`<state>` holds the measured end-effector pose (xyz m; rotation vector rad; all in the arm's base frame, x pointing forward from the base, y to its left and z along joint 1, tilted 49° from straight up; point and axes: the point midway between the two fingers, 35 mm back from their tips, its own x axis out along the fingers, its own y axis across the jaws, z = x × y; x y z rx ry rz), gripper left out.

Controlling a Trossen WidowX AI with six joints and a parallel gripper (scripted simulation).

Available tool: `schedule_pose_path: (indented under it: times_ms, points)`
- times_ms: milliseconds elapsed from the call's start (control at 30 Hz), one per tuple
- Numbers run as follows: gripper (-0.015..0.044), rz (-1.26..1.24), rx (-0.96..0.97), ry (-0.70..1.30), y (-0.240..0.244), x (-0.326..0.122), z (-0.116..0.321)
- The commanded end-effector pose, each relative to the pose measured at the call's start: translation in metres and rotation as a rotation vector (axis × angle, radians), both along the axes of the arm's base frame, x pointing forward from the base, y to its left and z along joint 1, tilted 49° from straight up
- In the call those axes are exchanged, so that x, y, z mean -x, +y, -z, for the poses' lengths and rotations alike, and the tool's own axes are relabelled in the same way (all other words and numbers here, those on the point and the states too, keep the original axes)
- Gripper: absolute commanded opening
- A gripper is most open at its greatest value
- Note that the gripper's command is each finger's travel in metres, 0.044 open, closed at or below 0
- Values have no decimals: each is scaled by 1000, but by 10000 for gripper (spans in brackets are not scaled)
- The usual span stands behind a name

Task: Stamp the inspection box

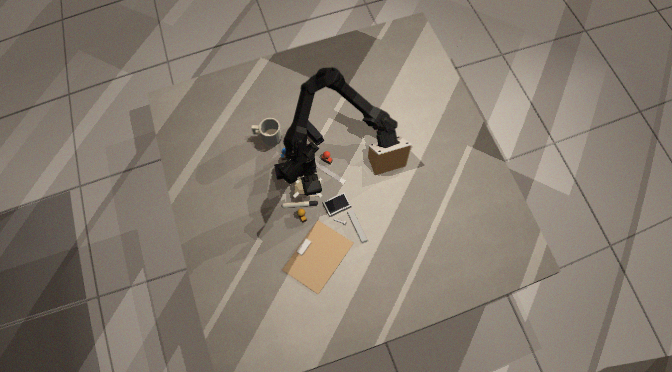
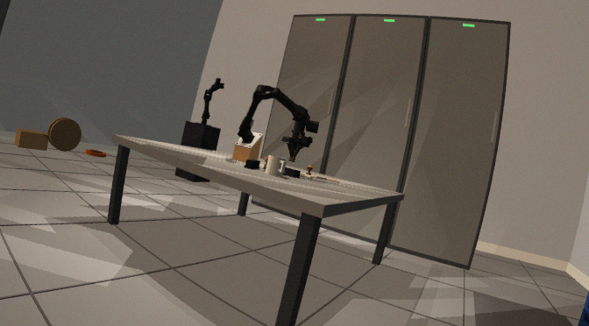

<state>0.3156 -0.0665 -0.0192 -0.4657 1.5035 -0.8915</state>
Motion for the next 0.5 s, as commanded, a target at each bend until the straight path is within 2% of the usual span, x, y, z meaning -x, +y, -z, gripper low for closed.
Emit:
schedule_pose_path:
  times_ms: [0,467]
  points:
    - [0,-6,2,2,-2,-1,-1]
    - [0,-6,2,1,-9,0,6]
